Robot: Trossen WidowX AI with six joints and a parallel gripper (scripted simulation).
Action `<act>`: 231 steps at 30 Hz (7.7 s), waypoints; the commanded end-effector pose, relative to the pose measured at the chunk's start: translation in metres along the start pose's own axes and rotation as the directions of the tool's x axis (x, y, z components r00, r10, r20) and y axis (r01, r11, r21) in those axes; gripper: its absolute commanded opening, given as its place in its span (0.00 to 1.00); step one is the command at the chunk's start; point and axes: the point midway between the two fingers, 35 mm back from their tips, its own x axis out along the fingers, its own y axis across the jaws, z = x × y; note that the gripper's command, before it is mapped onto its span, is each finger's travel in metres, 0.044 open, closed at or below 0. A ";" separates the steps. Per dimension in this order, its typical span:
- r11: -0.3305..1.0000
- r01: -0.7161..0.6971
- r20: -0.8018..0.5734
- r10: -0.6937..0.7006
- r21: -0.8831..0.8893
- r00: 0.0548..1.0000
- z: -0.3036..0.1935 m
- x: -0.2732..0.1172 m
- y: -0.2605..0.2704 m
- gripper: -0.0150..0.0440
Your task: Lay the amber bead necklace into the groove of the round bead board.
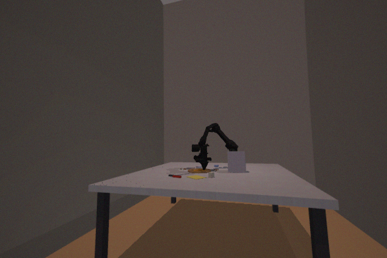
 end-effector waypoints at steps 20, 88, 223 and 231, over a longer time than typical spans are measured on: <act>1.000 0.006 -0.001 -0.006 -0.007 1.000 -0.013 -0.006 -0.020 0.25; 1.000 0.006 0.000 -0.006 -0.020 1.000 -0.012 -0.006 -0.018 0.96; 0.139 0.003 0.003 -0.002 -0.990 1.000 0.067 -0.007 0.062 0.25; 0.139 0.004 0.003 -0.002 -0.990 1.000 0.072 -0.007 0.056 0.25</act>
